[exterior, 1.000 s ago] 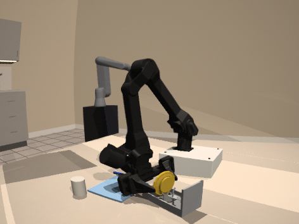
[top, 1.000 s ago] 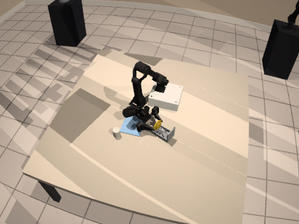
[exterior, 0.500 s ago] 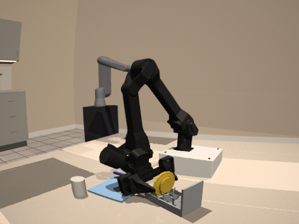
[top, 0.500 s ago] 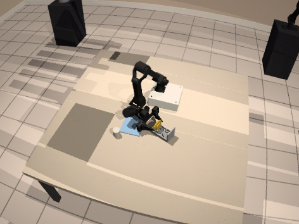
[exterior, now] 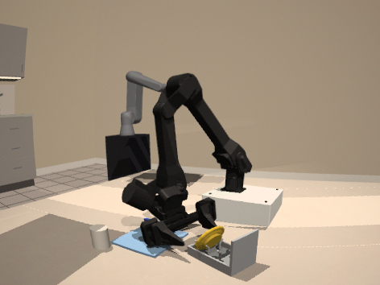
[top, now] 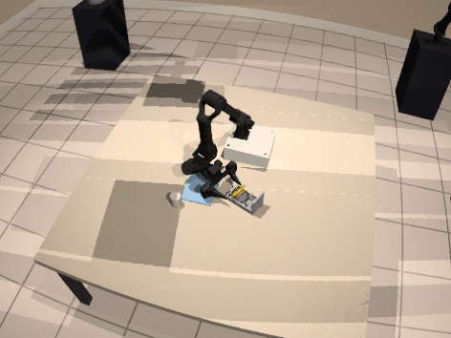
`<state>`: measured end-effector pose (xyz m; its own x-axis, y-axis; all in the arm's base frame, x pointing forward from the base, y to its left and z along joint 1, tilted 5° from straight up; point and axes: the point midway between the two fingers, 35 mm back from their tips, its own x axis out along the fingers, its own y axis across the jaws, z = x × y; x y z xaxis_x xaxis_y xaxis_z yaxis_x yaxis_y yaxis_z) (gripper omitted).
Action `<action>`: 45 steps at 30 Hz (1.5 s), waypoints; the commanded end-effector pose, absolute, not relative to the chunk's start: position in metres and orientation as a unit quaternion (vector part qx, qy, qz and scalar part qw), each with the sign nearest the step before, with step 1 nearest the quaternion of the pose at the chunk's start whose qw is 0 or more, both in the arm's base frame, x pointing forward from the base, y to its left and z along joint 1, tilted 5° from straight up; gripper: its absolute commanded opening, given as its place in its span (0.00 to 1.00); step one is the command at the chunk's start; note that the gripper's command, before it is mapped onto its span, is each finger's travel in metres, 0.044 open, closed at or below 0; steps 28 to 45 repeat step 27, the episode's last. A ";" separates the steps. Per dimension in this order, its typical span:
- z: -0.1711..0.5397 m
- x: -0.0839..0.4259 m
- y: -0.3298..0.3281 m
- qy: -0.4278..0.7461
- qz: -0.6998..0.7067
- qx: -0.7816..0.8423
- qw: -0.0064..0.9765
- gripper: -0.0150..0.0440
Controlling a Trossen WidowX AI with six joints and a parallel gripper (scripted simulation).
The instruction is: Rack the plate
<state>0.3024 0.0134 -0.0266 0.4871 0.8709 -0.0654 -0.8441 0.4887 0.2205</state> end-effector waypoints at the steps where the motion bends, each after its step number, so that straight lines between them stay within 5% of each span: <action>1: -0.013 0.308 0.009 0.082 0.495 0.075 0.862 0.93; 12: 0.091 0.317 0.002 0.041 0.512 0.067 0.855 0.93; 27: 0.090 0.351 -0.010 0.174 0.431 0.103 0.879 0.93; 45: 0.090 0.351 -0.010 0.174 0.431 0.103 0.879 0.93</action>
